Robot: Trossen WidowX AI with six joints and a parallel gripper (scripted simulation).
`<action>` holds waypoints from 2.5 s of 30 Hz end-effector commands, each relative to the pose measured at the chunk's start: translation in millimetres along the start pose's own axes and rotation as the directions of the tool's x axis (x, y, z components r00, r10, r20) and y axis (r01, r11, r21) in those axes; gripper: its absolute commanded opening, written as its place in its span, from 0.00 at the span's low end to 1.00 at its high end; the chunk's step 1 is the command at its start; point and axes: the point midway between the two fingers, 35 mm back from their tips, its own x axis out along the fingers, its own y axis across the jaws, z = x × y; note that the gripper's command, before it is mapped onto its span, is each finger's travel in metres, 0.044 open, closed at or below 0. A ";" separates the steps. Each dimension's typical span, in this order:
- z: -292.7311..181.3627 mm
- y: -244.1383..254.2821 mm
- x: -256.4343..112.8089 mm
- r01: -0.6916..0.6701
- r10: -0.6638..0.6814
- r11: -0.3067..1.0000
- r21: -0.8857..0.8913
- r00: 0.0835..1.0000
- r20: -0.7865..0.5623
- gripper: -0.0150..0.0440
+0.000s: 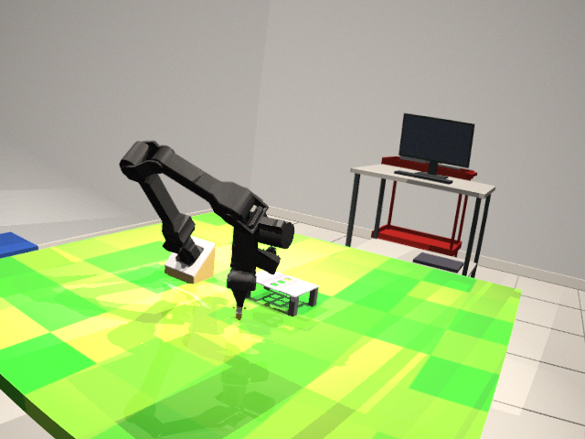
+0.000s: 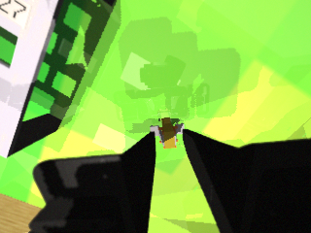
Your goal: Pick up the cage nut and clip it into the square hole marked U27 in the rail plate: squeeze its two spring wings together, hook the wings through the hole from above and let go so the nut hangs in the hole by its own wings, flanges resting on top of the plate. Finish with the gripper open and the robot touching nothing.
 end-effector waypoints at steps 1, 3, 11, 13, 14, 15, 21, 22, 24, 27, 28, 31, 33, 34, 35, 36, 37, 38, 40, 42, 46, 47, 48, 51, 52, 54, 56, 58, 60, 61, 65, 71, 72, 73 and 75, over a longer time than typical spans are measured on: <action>-0.9 0.0 2.3 0.002 -0.002 1.000 -0.004 1.000 -0.004 0.46; -0.9 0.0 3.2 0.002 -0.002 1.000 -0.004 1.000 -0.004 0.46; -0.9 0.0 3.6 0.002 -0.002 1.000 -0.004 1.000 -0.004 0.46; -0.9 0.0 3.6 0.002 -0.002 1.000 -0.004 1.000 -0.004 0.46; -0.9 0.0 3.6 0.002 -0.002 1.000 -0.004 1.000 -0.004 0.46; -0.9 0.0 3.6 0.002 -0.002 1.000 -0.004 1.000 -0.004 0.46; -1.2 -0.2 3.9 0.002 -0.002 1.000 -0.004 1.000 -0.004 0.46; -1.2 -0.2 4.0 0.002 -0.002 1.000 -0.004 1.000 -0.004 0.46; -1.2 -0.2 4.0 0.002 -0.002 1.000 -0.004 1.000 -0.004 0.46; -1.2 -0.2 4.0 0.002 -0.002 1.000 -0.004 1.000 -0.004 0.46; -1.2 -0.2 4.0 0.002 -0.002 1.000 -0.004 1.000 -0.004 0.46; -1.3 -0.3 4.0 0.002 -0.002 1.000 -0.004 1.000 -0.004 0.46; -1.4 -0.4 4.0 0.002 -0.002 1.000 -0.004 1.000 -0.004 0.46; -1.4 -0.4 4.0 0.002 -0.002 1.000 -0.004 1.000 -0.004 0.46; -1.4 -0.4 4.0 0.002 -0.002 1.000 -0.004 1.000 -0.004 0.46; -1.4 -0.4 4.0 0.002 -0.002 1.000 -0.004 1.000 -0.004 0.46; -1.4 -0.4 4.0 0.002 -0.002 1.000 -0.004 1.000 -0.004 0.46; -1.4 -0.4 4.0 0.002 -0.002 1.000 -0.004 1.000 -0.004 0.46; -1.4 -0.5 4.0 0.002 -0.002 1.000 -0.004 1.000 -0.004 0.46; -1.4 -0.5 4.0 0.002 -0.002 1.000 -0.004 1.000 -0.004 0.46; -0.9 0.0 3.6 -0.001 0.001 1.000 -0.001 1.000 -0.002 0.31; -0.9 0.0 3.6 -0.001 0.001 1.000 -0.001 1.000 -0.002 0.31; -0.9 0.0 3.6 -0.001 0.001 1.000 -0.001 1.000 -0.002 0.31; -0.9 0.0 3.6 -0.001 0.001 1.000 -0.001 1.000 -0.002 0.31; -0.9 0.0 3.6 -0.001 0.001 1.000 -0.001 1.000 -0.002 0.31; -0.9 0.0 3.6 -0.001 0.001 1.000 -0.001 1.000 -0.002 0.31; -0.9 0.0 3.6 -0.001 0.001 1.000 -0.001 1.000 -0.002 0.31; -0.9 0.0 3.6 -0.001 0.001 1.000 -0.001 1.000 -0.002 0.31; -0.9 0.0 3.6 -0.001 0.001 1.000 -0.001 1.000 -0.002 0.31; -0.9 0.0 3.6 -0.001 0.001 1.000 -0.001 1.000 -0.002 0.31; -0.9 0.0 3.6 -0.001 0.001 1.000 -0.001 1.000 -0.002 0.31; -0.9 0.0 3.6 -0.001 0.001 1.000 -0.001 1.000 -0.002 0.31; -0.9 0.0 3.6 -0.001 0.001 1.000 -0.001 1.000 -0.002 0.31; -1.0 -0.1 3.7 -0.001 0.001 1.000 -0.001 1.000 -0.002 0.31; -1.3 -0.3 4.0 0.001 -0.001 1.000 -0.003 1.000 -0.004 0.31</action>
